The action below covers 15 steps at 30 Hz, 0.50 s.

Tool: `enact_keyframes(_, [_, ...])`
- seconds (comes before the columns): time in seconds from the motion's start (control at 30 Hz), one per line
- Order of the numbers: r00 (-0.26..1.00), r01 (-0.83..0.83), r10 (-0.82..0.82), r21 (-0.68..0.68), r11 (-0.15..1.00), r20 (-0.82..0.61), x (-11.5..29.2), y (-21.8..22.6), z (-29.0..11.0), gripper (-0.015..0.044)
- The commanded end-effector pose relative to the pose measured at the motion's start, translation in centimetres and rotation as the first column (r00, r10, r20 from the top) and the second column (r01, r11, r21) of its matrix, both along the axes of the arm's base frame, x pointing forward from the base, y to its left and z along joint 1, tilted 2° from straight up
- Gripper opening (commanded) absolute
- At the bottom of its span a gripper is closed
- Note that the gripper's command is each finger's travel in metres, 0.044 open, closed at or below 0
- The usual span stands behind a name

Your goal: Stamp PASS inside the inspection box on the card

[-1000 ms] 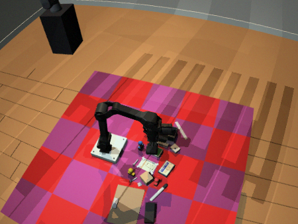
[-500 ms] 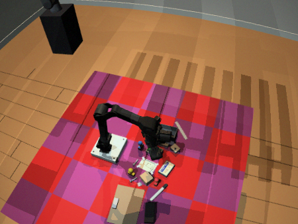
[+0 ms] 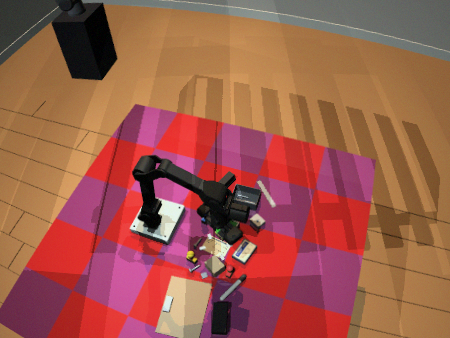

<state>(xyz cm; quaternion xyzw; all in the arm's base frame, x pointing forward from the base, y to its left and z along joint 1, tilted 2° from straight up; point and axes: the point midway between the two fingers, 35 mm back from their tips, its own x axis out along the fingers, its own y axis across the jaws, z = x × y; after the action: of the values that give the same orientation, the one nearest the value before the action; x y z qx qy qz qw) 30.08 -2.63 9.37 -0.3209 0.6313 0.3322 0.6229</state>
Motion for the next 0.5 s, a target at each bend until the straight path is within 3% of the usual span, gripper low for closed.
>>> enact_keyframes(0.0, [0.993,-0.121,0.121,-0.002,0.993,-0.005,-0.25,-1.05,-0.01,0.0000])
enact_keyframes(0.47, [0.982,-0.187,0.187,0.000,0.982,-0.005,-0.30,-1.62,-0.58,0.0000])
